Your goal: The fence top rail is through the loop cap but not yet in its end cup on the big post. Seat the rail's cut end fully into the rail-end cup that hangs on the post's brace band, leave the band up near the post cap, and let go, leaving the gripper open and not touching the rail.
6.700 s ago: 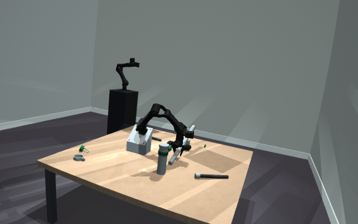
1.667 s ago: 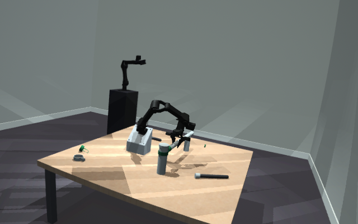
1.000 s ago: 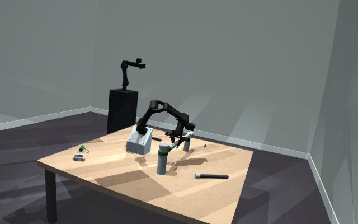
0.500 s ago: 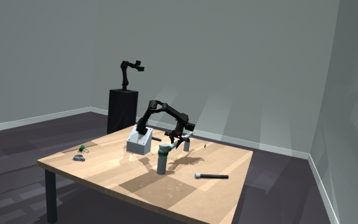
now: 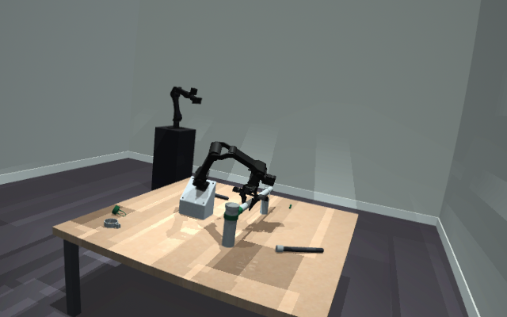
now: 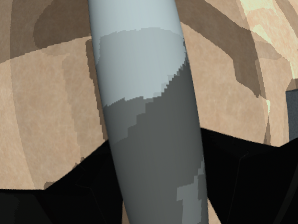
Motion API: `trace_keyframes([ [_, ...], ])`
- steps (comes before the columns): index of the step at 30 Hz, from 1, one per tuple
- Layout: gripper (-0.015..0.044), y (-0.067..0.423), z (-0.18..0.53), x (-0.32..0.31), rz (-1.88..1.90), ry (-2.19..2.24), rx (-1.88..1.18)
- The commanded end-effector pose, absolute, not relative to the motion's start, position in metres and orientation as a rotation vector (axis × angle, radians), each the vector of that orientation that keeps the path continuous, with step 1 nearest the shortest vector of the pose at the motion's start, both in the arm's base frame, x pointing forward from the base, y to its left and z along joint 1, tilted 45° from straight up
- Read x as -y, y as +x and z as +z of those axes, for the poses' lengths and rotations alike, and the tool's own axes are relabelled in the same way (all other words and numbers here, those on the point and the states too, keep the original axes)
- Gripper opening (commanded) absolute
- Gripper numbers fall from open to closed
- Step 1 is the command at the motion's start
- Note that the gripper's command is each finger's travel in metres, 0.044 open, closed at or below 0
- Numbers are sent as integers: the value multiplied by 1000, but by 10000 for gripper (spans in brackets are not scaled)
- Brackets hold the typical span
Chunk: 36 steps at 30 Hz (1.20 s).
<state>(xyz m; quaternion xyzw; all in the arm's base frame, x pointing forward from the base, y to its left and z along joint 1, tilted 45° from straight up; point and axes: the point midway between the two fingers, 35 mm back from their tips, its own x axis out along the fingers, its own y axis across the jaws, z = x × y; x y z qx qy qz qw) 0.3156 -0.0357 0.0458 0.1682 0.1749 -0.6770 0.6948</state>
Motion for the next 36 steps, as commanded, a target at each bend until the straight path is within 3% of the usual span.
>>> trace_keyframes([
  [1,0,316,46,35,-1511,376,-389],
  [18,440,315,44,10,-1507,381,-396],
  [36,440,307,68,-55,-1498,379,-387],
])
